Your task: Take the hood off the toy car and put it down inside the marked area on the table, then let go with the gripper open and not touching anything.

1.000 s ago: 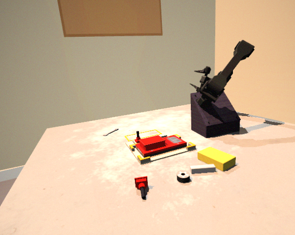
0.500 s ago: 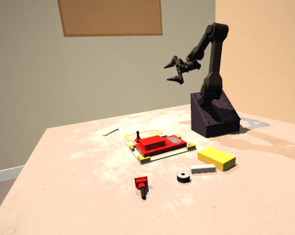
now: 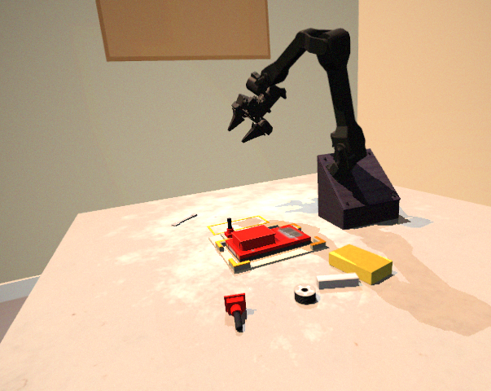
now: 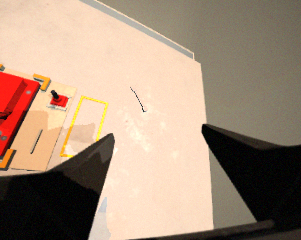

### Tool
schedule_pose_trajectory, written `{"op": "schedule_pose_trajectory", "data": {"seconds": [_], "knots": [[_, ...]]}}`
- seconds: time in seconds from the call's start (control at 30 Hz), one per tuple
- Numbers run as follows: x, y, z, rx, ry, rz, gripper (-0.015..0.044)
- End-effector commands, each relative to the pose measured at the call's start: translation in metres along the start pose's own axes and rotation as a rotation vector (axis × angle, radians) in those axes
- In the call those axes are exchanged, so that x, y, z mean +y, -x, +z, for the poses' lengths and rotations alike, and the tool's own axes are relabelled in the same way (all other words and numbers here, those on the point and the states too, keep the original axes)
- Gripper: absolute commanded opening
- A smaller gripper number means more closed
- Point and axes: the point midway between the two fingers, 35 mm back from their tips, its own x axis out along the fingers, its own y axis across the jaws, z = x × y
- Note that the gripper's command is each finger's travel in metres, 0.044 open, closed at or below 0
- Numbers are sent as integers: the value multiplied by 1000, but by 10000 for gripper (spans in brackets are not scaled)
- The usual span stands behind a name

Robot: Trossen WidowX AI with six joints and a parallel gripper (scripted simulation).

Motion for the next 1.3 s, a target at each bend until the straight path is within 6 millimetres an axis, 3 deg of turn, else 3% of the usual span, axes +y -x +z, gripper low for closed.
{"op": "schedule_pose_trajectory", "data": {"seconds": [0.0,0.17,0.3,0.43,0.7,0.77,1.27], "knots": [[34,-33,30,85,-72,104,440],[93,-76,70,223,-161,225,440],[148,-103,90,352,-209,288,440],[189,-117,100,444,-240,317,440],[307,-137,112,708,-343,366,440],[316,-138,111,731,-350,366,440],[320,-144,107,731,-350,365,440]]}}
